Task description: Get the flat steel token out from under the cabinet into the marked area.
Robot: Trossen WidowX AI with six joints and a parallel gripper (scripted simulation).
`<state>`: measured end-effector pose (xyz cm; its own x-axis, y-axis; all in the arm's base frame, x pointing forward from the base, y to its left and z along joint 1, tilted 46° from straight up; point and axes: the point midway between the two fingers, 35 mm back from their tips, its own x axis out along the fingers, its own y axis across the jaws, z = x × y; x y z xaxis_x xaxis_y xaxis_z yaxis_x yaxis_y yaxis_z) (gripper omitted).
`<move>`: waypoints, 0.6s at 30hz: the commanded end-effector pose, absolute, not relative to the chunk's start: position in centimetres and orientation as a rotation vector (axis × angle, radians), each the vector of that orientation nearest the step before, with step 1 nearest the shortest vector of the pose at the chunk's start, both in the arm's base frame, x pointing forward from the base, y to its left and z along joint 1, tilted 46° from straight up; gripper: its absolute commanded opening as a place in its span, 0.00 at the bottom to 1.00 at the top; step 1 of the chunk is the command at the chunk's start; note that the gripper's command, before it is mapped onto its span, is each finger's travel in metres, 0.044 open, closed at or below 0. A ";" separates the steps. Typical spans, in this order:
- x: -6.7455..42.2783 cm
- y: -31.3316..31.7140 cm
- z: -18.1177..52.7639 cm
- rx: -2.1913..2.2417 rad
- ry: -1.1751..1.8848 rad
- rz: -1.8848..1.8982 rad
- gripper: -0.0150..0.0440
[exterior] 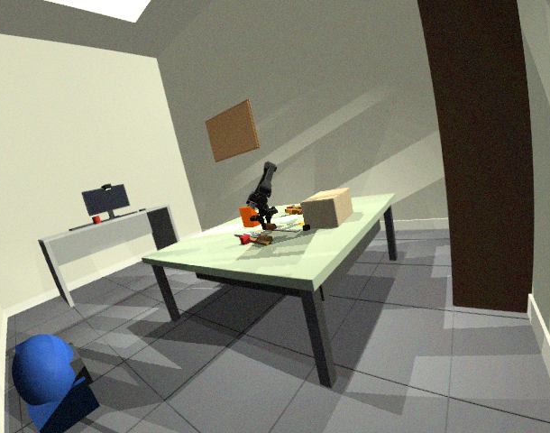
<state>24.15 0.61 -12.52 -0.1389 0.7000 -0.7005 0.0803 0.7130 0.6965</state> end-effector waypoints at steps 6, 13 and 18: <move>24.3 0.5 -12.5 0.694 1.673 0.542 0.25; 24.3 0.5 -12.5 0.734 1.693 0.497 0.25; 24.3 0.5 -12.5 0.763 1.708 0.464 0.25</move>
